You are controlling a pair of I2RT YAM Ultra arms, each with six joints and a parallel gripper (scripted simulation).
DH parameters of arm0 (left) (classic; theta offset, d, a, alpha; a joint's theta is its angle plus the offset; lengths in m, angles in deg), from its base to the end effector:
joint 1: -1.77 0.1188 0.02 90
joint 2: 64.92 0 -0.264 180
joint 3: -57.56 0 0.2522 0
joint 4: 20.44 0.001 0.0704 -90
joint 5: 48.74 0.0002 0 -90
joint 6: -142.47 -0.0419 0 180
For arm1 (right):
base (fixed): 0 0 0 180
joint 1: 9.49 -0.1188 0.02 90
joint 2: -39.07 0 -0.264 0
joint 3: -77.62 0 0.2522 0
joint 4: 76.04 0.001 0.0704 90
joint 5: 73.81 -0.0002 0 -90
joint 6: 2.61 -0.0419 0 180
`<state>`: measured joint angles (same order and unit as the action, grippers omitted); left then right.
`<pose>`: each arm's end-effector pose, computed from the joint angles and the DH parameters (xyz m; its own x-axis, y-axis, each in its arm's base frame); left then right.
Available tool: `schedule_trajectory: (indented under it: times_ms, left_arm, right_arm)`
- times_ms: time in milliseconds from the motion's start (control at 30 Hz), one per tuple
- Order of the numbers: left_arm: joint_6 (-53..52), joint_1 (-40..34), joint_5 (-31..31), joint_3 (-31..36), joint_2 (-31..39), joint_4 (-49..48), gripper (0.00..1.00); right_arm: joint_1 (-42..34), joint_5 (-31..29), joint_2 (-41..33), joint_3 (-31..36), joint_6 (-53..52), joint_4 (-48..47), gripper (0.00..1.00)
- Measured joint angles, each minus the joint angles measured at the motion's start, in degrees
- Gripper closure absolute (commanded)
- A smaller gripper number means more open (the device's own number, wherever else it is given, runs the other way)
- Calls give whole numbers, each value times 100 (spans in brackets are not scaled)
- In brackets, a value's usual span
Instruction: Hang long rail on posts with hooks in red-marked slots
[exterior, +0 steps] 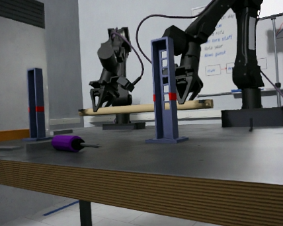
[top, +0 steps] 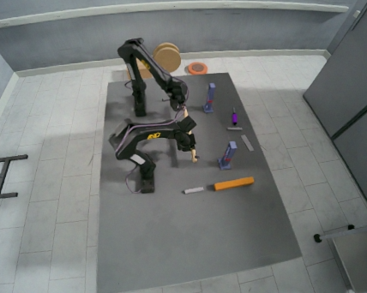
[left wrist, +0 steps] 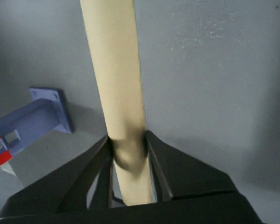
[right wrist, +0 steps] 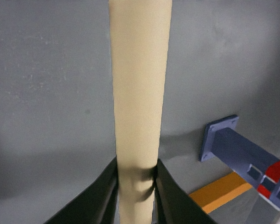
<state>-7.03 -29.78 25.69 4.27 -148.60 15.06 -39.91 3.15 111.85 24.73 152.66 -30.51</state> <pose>0.2225 -0.1222 0.1524 -0.0410 0.9992 0.0038 0.8786 0.0343 0.4763 0.1984 0.1067 0.1839 0.0465 -0.9988 0.0124 -0.8848 -0.0469 -0.4637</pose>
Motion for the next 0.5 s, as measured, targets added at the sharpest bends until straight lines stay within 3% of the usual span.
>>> schedule_trajectory:
  times_ms: [200, 500]
  left_arm:
    - [-79, 22, -61, -46, -74, -232, 81]
    - [-326, 273, 0, -647, -732, -402, 81]
  right_arm:
    - [179, 31, 37, -2, 216, -267, 81]
    - [629, 216, 667, -417, 608, -605, 81]
